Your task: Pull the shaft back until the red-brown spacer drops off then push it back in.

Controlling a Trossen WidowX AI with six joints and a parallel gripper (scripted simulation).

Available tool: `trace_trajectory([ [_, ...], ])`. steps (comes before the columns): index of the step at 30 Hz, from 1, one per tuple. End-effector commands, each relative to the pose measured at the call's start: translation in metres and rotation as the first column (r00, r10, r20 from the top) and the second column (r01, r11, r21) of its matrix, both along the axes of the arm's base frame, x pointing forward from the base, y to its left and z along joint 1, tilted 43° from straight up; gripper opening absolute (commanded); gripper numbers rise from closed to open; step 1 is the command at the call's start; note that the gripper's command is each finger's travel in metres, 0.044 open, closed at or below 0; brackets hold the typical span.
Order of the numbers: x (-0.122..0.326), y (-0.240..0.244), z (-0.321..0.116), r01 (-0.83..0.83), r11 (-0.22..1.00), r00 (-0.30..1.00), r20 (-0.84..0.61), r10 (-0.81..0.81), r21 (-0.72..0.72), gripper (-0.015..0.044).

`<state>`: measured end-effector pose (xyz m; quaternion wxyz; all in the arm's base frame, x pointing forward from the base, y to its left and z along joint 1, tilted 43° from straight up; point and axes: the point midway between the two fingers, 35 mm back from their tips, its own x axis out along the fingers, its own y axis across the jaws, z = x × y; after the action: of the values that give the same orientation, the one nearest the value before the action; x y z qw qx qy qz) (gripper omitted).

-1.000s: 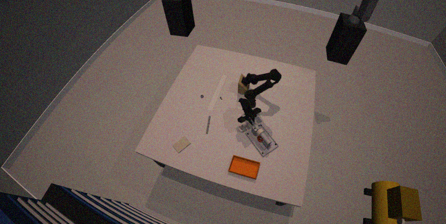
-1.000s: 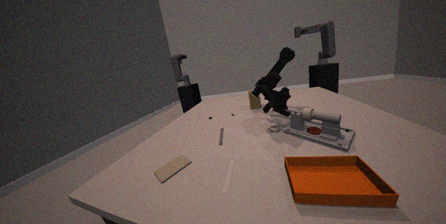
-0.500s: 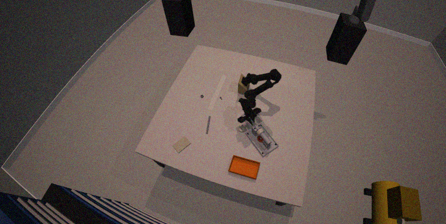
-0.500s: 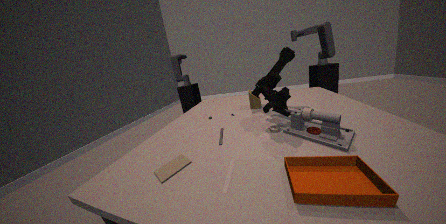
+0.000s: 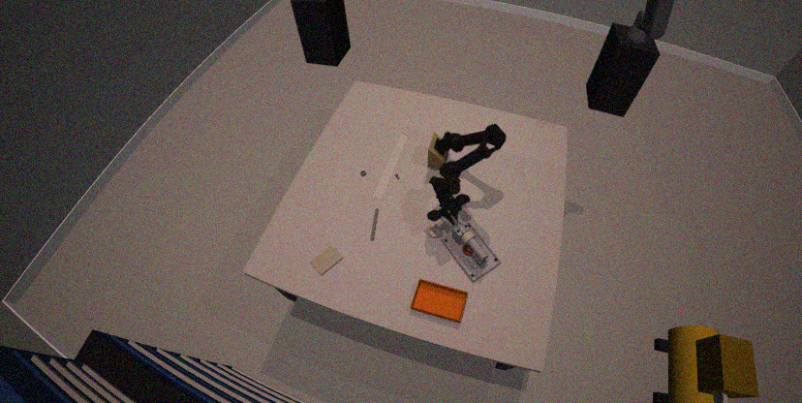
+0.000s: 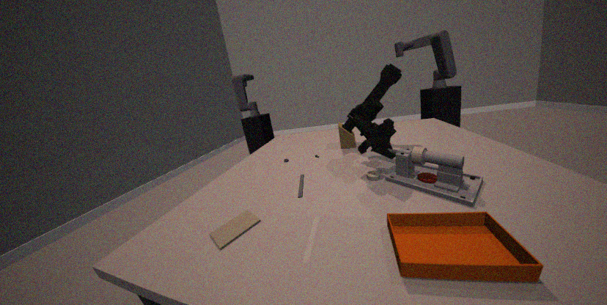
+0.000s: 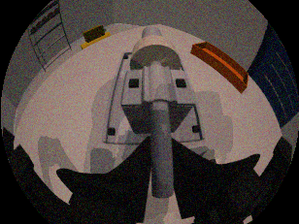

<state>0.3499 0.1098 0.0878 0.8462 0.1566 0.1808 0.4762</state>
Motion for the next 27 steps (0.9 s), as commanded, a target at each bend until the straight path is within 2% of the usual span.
trace_trajectory([
  [1,0.0007,0.0011,0.0016,-0.004,1.000,1.000,0.006,0.004,0.000,0.0000],
  [27,-0.0010,-0.0004,0.0002,-0.004,1.000,1.000,0.006,0.004,0.000,0.0000],
])
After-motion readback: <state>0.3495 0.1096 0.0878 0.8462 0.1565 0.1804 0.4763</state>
